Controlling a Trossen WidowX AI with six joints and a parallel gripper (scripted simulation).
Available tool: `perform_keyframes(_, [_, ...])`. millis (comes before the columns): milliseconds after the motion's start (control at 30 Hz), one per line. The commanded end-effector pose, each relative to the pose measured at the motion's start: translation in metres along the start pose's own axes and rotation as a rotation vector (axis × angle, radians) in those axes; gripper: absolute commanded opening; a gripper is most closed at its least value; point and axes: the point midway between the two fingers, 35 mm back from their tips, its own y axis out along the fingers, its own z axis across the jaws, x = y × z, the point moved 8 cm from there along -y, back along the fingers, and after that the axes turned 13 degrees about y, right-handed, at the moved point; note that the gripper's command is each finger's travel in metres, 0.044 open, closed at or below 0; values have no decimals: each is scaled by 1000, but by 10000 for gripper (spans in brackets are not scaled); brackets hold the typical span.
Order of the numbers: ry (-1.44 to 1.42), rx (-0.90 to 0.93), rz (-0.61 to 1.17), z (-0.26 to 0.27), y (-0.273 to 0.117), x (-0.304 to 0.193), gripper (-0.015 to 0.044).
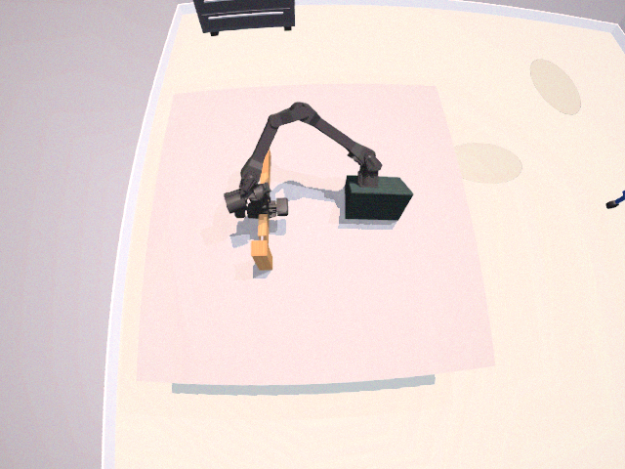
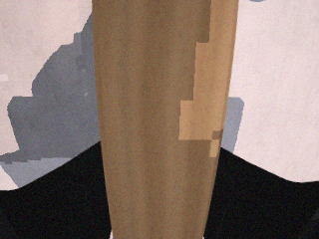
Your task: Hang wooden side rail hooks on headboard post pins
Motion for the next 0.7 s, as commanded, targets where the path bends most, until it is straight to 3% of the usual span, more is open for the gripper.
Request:
perform_keyframes(0, [-2,10,6,-1,-4,-4,0])
perform_keyframes(667, [-2,10,6,-1,-5,-5,0])
